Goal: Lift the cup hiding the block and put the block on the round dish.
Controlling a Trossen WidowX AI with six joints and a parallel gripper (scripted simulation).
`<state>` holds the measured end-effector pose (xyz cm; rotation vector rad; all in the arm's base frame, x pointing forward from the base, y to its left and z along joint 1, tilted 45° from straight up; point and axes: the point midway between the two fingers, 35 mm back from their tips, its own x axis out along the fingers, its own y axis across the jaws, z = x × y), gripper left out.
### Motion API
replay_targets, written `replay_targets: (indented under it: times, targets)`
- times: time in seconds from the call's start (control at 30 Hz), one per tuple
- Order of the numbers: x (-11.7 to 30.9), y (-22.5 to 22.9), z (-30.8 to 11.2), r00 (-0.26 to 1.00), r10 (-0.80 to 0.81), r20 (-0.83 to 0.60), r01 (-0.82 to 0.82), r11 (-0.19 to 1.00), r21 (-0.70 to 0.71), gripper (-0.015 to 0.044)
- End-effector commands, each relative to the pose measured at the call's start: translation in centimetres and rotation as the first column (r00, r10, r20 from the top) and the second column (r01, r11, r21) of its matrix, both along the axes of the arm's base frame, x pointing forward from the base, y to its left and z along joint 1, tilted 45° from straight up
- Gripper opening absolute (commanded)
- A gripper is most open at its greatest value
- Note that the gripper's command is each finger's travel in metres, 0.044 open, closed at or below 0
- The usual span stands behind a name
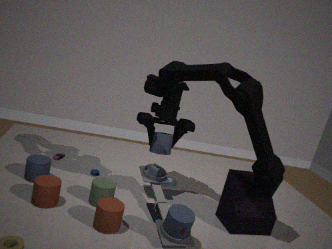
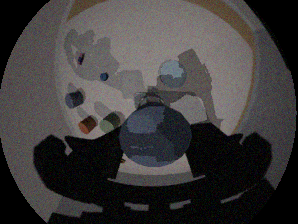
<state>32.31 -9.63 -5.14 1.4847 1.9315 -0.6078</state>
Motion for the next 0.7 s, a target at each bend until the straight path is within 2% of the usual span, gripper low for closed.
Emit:
replay_targets:
  times: [0.0, 0.37, 0.67]
  targets:
    - [0.0, -0.1, 0.0, 1.000, -0.002, 0.001, 0.002, 1.000, -0.001, 0.0000]
    - [-0.1, -0.2, -0.2, 1.000, -0.001, 0.002, 0.001, 1.000, -0.002, 0.0000]
    - [-4.2, -4.1, -5.1, 1.000, 0.010, 0.018, -0.009, 1.000, -0.028, 0.0000]
